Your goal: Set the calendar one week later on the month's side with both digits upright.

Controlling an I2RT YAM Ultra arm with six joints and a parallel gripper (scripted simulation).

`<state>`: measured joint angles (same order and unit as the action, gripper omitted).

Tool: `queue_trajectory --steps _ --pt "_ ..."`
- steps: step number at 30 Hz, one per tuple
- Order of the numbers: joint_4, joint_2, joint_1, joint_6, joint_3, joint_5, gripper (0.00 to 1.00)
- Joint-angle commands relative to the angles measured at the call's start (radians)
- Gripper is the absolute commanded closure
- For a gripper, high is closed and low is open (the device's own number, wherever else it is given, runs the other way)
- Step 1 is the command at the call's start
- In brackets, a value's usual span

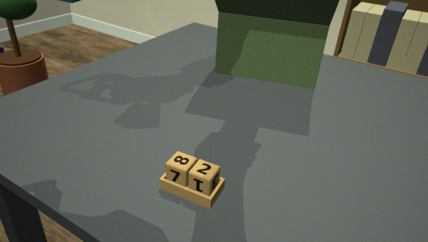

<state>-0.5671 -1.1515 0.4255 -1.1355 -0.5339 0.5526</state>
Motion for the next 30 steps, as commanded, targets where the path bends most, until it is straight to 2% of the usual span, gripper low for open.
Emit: queue_trajectory --steps 1,22,26,30 --pt "-0.003 0.005 0.002 0.000 -0.003 0.001 0.00" --pt "-0.001 0.009 0.001 0.017 -0.007 -0.003 0.00" --pt "0.025 0.010 -0.006 0.086 -0.015 -0.023 0.00" --pt "0.079 0.010 -0.021 0.230 -0.030 -0.065 0.00"
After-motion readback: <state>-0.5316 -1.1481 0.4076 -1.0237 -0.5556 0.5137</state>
